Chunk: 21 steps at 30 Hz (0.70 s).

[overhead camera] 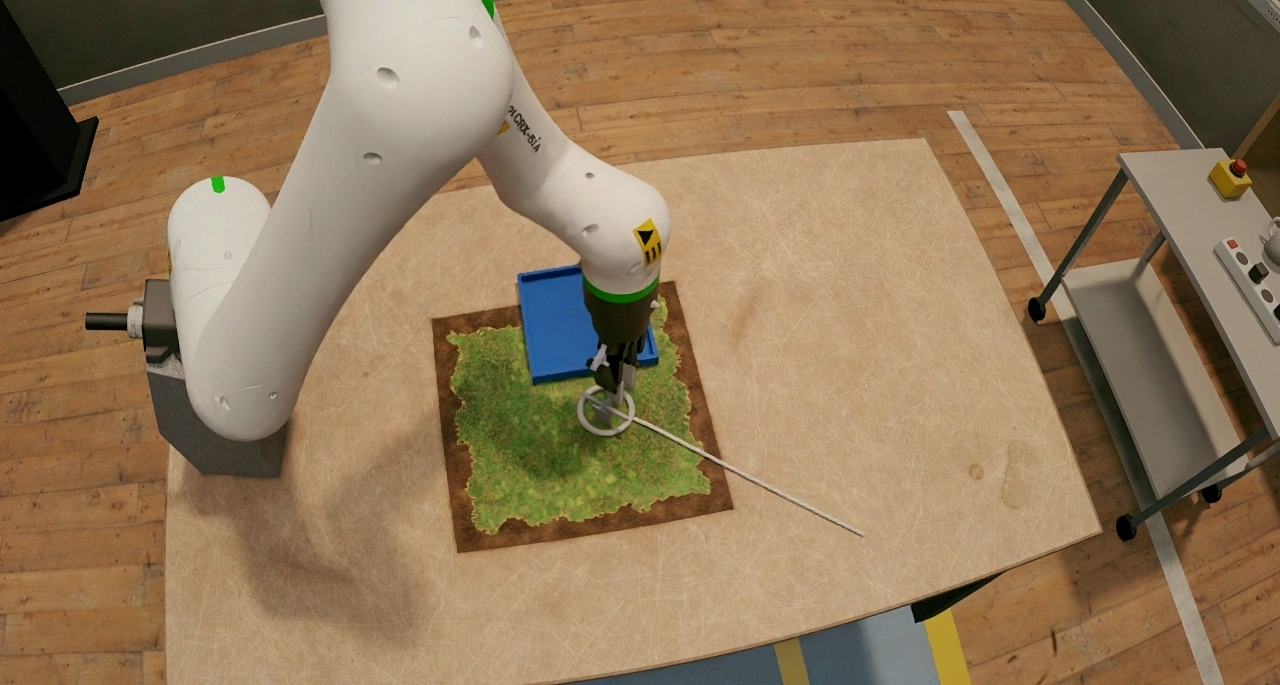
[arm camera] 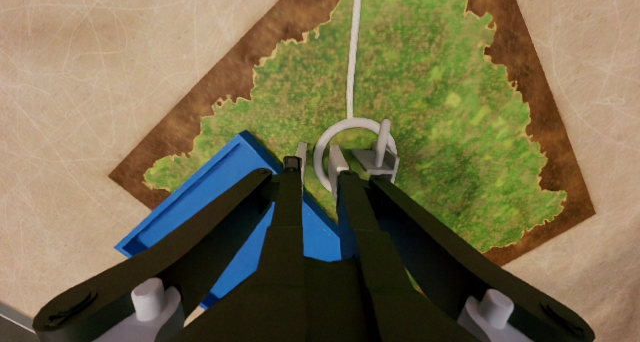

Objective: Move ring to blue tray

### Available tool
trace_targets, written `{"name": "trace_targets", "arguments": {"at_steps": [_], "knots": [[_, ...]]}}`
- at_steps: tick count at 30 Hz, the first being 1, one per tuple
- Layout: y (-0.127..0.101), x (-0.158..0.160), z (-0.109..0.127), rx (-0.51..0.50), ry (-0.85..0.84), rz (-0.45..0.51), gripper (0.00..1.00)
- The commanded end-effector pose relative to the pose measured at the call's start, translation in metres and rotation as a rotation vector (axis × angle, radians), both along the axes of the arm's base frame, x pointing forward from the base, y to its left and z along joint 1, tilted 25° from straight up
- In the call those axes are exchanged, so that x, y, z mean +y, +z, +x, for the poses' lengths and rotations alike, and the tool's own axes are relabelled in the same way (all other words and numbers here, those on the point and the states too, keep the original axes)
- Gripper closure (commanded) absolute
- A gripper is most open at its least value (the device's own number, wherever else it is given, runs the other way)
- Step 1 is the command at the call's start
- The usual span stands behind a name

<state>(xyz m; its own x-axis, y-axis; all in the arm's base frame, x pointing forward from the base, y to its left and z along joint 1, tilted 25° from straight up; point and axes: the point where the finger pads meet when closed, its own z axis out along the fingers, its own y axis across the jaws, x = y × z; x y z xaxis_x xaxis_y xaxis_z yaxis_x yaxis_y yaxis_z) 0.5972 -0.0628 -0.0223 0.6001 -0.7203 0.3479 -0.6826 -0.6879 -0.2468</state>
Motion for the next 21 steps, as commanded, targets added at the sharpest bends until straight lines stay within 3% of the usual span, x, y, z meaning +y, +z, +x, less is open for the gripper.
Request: {"name": "trace_targets", "arguments": {"at_steps": [1,13,14,21], "knots": [[0.0008,0.0001,0.0004,-0.001,0.000,0.000,0.76],[0.0008,0.0001,0.0004,-0.001,0.000,0.000,0.76],[0.0008,0.0001,0.0004,-0.001,0.000,0.000,0.90],[0.0008,0.0001,0.0004,-0.001,0.000,0.000,0.90]]}}
